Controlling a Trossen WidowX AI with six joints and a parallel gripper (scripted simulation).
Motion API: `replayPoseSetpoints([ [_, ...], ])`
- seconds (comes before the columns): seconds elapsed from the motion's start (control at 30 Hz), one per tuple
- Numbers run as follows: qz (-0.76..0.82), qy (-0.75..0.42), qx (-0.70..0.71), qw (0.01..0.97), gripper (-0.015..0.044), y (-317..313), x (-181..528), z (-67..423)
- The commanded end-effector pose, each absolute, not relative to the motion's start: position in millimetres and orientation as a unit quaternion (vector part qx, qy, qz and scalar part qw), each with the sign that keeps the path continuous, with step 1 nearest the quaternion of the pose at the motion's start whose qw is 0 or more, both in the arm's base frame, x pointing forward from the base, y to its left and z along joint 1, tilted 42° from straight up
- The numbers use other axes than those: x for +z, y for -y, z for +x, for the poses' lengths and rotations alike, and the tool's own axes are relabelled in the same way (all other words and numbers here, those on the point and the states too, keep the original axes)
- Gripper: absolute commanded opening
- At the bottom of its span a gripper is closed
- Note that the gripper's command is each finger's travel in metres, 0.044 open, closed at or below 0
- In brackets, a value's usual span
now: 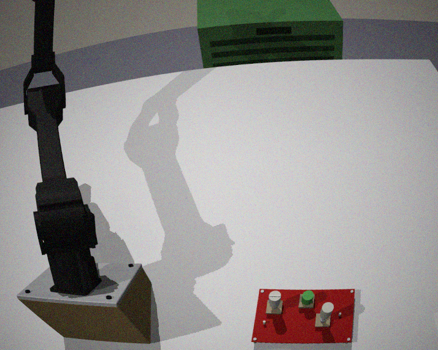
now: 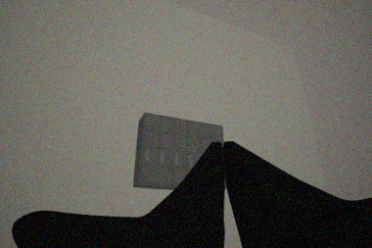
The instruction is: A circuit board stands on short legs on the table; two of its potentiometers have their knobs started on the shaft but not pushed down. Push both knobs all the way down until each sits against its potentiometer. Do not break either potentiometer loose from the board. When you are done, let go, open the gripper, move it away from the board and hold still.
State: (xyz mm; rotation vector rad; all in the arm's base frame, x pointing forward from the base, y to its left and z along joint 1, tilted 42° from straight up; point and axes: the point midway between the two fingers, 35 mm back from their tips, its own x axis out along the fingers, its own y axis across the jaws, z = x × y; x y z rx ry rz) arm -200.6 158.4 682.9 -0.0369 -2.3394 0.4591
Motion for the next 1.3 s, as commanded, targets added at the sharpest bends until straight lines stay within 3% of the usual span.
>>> replayPoseSetpoints([
  [0.0,-0.002,0.903,0.126,0.41,0.0,-127,700,-179],
  [0.63,0.045,0.809,-0.065,0.582,0.0,3,739,-65],
  [1.27,0.083,0.63,-0.181,0.75,0.0,111,717,82],
])
